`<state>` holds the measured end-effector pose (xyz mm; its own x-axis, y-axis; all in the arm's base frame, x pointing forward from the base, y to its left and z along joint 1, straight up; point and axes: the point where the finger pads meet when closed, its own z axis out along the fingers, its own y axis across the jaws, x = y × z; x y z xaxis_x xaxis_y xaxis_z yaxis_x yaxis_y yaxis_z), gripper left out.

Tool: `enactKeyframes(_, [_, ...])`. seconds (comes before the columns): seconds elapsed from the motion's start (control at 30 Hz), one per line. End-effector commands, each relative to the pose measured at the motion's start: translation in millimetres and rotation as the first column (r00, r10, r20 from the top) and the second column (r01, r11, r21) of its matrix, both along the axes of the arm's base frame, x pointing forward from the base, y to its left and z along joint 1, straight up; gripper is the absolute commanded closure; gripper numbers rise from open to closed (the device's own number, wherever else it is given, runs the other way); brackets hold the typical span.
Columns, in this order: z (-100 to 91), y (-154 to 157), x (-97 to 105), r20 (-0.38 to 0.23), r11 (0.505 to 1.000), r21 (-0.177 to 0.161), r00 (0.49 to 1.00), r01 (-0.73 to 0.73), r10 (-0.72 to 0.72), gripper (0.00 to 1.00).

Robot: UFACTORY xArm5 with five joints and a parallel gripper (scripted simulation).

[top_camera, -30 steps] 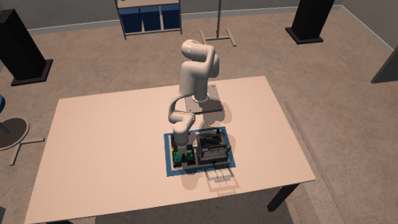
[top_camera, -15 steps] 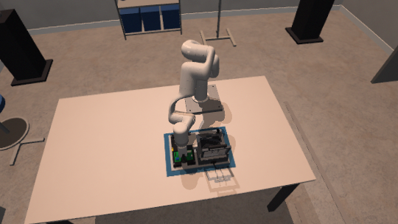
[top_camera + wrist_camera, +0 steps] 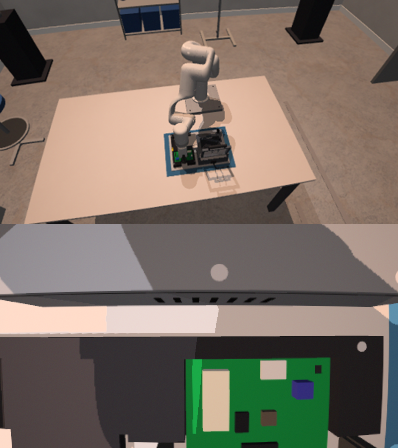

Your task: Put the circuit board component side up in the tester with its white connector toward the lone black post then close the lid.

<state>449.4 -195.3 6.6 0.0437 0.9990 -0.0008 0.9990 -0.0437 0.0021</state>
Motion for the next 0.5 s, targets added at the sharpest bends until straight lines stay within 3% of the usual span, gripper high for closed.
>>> enactKeyframes(0.0, [-0.1,-0.6,1.3,0.004,1.0,-0.002,1.0,0.0,0.0,0.0])
enactKeyframes(0.47, [-1.9,-0.6,1.3,0.004,1.0,-0.002,1.0,0.0,0.0,0.0])
